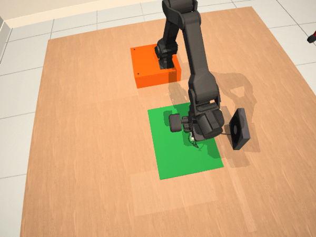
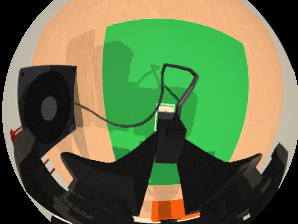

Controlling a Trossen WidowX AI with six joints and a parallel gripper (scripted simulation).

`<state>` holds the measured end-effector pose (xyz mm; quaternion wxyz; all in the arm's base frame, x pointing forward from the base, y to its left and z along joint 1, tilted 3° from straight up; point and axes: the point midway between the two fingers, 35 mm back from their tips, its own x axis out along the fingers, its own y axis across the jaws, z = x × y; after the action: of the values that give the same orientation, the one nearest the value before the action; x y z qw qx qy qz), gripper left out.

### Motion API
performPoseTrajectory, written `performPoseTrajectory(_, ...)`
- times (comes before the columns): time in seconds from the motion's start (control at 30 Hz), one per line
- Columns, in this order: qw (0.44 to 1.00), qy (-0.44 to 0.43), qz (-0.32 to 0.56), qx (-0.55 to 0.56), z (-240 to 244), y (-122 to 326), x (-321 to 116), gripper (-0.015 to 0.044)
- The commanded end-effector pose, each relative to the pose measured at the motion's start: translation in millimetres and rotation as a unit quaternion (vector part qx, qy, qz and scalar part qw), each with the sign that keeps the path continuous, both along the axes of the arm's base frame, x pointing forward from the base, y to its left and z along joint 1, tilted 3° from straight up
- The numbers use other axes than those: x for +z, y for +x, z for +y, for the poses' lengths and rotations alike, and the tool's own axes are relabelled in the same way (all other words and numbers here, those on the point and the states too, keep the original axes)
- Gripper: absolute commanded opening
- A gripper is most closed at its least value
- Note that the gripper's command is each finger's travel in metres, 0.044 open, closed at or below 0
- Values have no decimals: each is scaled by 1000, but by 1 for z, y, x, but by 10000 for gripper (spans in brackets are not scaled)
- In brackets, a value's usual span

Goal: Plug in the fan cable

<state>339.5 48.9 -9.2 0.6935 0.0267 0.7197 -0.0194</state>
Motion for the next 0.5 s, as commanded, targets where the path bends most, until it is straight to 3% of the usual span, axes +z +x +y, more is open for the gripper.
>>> performPoseTrajectory(0.0,1000,-2,-1,-2,0,1,1,0)
performPoseTrajectory(0.47,1000,-2,-1,-2,-1,-2,1,0)
